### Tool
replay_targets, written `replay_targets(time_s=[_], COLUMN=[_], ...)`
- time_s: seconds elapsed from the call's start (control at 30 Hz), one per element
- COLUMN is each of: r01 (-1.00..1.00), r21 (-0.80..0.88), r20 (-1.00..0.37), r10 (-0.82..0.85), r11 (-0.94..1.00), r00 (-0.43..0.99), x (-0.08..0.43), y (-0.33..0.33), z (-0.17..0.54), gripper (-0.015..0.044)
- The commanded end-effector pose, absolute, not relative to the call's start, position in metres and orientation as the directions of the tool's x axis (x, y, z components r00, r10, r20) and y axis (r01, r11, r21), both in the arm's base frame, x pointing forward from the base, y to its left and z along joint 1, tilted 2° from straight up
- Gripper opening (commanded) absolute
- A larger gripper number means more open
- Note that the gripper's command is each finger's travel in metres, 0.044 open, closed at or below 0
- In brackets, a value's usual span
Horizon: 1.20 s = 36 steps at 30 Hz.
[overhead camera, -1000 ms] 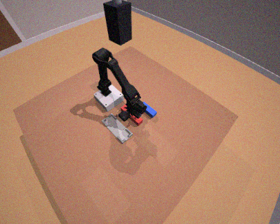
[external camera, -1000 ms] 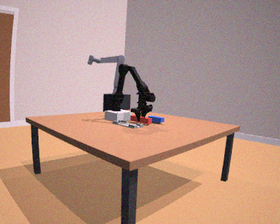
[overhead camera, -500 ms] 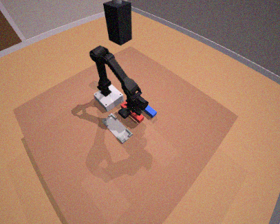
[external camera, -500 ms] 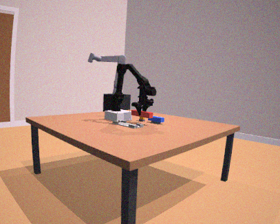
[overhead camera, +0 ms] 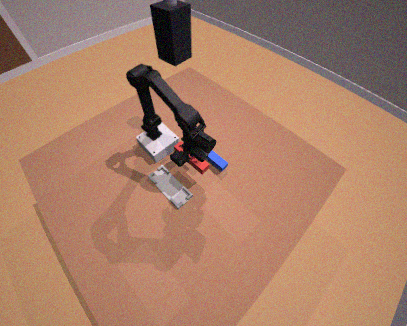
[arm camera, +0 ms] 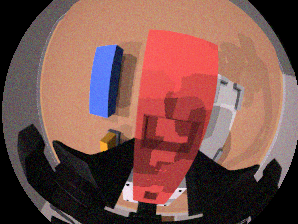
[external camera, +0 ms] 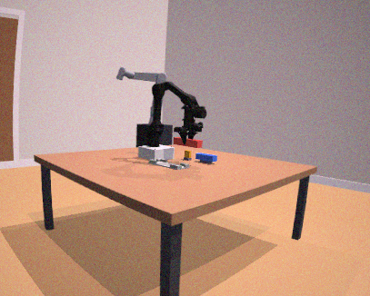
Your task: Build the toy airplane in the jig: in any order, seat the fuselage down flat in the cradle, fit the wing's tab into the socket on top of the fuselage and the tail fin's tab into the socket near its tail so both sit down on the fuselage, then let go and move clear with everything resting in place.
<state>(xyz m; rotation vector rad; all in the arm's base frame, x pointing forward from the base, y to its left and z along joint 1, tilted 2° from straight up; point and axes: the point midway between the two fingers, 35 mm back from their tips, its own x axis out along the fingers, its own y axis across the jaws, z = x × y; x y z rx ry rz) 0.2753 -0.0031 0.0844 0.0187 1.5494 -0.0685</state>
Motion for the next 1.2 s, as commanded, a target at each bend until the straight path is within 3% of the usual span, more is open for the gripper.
replay_targets(time_s=[0.0,1.17], r01=[0.061,0.077], r21=[-0.033,-0.039], r20=[-0.999,-0.999], r10=[-0.035,-0.042], r11=[0.998,0.996], r00=[0.035,0.033], x=[0.276,0.263], y=[-0.003,-0.084], z=[0.1,0.07], gripper=[0.0,0.0])
